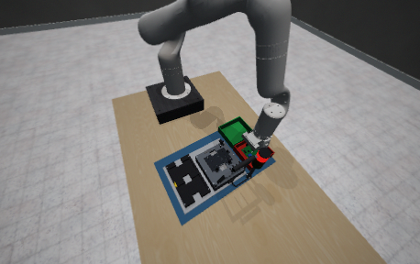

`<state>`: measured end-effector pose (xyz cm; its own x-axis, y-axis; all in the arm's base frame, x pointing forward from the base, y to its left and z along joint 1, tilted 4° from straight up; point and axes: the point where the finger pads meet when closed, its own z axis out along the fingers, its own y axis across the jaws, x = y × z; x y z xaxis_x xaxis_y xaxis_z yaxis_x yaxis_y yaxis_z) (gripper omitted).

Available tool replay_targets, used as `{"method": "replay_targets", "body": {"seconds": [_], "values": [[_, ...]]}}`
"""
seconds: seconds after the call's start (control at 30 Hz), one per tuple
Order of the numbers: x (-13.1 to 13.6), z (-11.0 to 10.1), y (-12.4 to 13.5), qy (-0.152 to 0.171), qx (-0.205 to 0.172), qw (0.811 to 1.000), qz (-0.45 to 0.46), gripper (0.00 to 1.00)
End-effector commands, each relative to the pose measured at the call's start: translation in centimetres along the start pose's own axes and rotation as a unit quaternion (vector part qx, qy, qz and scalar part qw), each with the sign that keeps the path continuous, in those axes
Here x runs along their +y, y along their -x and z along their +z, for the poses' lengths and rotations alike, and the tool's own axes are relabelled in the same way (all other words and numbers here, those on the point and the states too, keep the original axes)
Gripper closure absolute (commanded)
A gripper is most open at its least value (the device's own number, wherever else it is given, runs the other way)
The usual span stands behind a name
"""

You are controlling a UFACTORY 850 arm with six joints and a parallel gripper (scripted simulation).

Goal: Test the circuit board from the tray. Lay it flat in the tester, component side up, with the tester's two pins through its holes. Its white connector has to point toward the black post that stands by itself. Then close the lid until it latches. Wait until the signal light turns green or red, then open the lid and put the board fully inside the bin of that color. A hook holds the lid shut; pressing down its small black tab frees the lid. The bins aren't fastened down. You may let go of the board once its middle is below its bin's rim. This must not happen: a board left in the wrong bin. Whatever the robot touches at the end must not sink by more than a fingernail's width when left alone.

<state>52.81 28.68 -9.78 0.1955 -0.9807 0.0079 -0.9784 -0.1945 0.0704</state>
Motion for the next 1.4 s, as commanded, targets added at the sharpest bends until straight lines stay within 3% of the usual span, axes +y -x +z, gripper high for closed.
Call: {"method": "replay_targets", "body": {"seconds": [0.0,0.57,0.6,1.37], "values": [[-0.11,-0.04,0.03,-0.001,0.000,1.000,0.000,0.21],[-0.11,0.02,0.03,-0.001,0.000,1.000,0.000,0.21],[-0.11,0.02,0.03,-0.001,0.000,1.000,0.000,0.00],[-0.11,0.02,0.03,-0.001,0.000,1.000,0.000,0.00]]}}
